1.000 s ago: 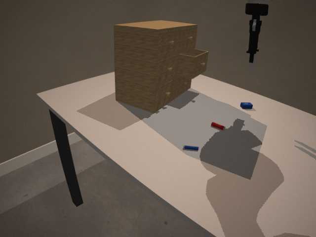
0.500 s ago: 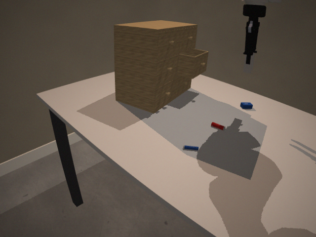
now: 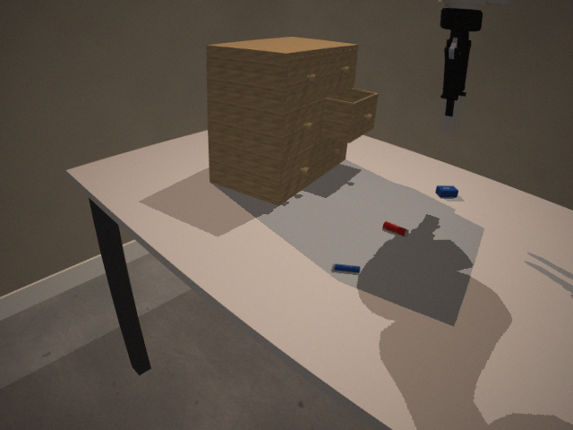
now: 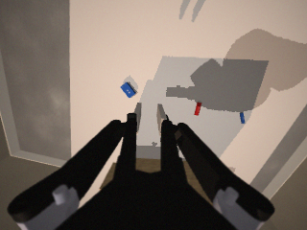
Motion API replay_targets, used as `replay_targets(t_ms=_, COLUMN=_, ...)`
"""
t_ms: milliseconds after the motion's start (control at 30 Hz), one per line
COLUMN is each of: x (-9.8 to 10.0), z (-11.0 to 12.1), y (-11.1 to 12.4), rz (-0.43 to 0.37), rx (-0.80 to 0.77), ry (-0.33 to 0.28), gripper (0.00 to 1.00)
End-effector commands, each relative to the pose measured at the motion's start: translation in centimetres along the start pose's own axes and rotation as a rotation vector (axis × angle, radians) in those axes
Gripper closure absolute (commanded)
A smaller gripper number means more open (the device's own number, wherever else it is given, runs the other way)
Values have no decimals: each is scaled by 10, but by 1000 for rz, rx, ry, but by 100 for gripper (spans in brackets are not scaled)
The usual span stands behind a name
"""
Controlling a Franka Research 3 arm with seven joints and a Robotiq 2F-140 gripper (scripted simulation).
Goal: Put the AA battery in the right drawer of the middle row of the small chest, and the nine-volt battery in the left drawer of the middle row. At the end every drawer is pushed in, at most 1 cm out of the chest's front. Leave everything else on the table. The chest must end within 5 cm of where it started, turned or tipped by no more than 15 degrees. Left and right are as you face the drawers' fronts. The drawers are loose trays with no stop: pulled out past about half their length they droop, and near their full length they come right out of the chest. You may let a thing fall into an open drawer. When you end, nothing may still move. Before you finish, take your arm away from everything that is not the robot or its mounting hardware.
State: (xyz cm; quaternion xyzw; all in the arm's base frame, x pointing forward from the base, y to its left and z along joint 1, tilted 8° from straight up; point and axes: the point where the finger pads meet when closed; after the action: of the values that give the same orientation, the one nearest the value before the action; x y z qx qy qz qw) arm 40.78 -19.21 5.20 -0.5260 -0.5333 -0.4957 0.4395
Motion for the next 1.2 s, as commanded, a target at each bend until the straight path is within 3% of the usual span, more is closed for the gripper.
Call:
replay_targets(t_ms=0, x=-5, z=7, y=7, rz=-8, rx=-16, ry=-4, gripper=80)
replay_targets(t_ms=733, x=-5, z=7, y=7, rz=-8, rx=-16, ry=-4, gripper=80)
replay_targets(t_ms=800, x=-16, z=23, y=15, rz=-14, rx=-22, ry=-7, gripper=80)
replay_targets(t_ms=1167, x=-26, z=39, y=23, rz=-22, rx=-26, ry=-6, gripper=80)
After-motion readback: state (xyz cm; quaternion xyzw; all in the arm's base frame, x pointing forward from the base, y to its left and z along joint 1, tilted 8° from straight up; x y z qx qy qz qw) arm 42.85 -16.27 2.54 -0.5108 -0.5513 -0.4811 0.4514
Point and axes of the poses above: the point where the finger pads meet when closed, its own x axis back along the fingers, its own z axis across the jaws, y = z × x
